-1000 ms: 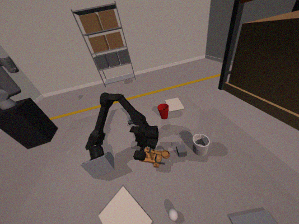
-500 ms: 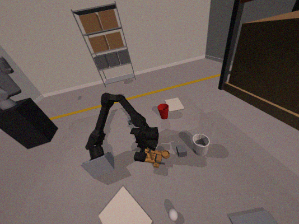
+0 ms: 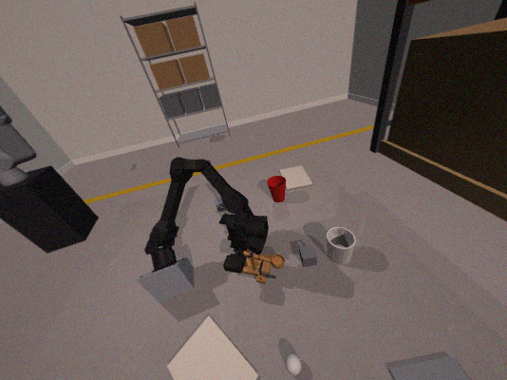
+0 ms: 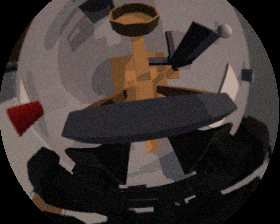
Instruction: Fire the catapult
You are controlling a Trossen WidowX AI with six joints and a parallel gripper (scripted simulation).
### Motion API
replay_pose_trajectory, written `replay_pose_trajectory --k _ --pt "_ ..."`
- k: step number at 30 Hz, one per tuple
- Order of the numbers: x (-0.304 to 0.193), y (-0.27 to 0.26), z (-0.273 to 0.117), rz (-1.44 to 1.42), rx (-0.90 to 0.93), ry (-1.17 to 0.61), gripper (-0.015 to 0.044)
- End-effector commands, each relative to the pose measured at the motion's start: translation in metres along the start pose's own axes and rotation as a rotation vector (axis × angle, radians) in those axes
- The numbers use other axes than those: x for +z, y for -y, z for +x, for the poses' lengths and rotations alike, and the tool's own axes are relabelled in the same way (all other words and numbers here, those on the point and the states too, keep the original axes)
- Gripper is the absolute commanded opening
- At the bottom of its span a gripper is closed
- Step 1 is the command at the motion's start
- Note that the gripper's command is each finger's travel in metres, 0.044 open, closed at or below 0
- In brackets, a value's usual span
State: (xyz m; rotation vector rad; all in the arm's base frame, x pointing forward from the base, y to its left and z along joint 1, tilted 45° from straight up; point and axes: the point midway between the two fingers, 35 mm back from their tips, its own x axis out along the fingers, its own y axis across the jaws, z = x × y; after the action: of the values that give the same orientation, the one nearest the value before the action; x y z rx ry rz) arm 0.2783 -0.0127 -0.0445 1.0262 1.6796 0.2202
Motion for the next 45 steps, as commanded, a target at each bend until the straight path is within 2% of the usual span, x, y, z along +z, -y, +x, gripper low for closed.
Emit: replay_pose_trajectory --k 1,6,32,45 --pt "0.006 0.000 -0.037 -0.015 -0.002 0.045 0.0000" --pt "0.006 0.001 -0.037 0.038 0.000 0.045 0.0000" --pt "0.018 -0.007 -0.035 0.903 0.028 0.036 0.0000" --pt "0.022 -0.011 -0.029 0.925 0.028 0.036 0.0000"
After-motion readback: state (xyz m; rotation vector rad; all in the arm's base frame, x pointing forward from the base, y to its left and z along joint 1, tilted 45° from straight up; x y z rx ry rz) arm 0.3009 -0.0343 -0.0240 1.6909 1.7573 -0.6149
